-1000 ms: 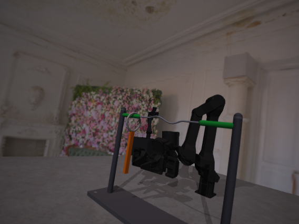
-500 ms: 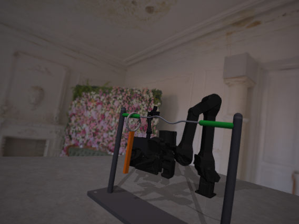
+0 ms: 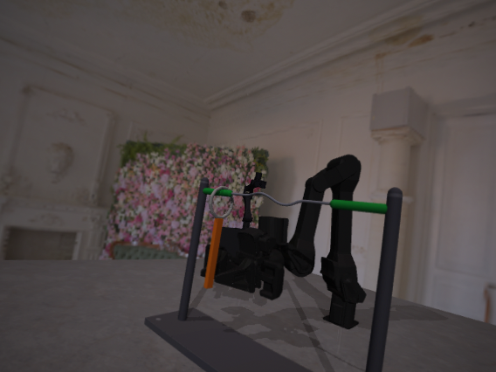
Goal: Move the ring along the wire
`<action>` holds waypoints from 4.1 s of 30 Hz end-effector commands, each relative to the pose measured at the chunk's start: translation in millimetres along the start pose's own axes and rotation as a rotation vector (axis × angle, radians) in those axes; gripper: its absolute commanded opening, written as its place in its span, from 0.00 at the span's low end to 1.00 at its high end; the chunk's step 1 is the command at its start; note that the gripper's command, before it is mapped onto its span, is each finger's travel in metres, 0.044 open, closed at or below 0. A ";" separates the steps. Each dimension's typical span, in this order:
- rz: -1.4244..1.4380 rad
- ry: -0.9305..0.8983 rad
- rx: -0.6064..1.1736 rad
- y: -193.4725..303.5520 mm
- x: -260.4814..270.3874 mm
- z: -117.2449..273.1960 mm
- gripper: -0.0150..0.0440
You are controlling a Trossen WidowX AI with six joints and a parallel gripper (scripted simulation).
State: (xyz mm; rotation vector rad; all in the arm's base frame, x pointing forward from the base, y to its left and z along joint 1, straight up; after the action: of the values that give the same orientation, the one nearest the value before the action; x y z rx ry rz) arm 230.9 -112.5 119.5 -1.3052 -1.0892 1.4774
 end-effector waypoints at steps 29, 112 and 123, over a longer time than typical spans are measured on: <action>-0.008 0.004 -0.002 0.9 4.2 -30.6 0.53; -0.009 -0.001 -0.007 -20.2 18.4 -29.4 0.00; -0.013 0.003 -0.008 -22.8 29.8 -29.5 0.00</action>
State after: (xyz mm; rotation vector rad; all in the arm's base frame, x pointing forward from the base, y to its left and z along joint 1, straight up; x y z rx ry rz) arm 259.9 -80.2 132.3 -1.3049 -1.1000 1.4715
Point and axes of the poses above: the point midway between the two fingers, 35 mm back from their tips, its own z axis back along the fingers, its own x axis across the jaws, y = z × x, the point moved 8 cm from there along z, back along the fingers, and after that the axes turned 13 degrees about z, right-handed, at the moved point
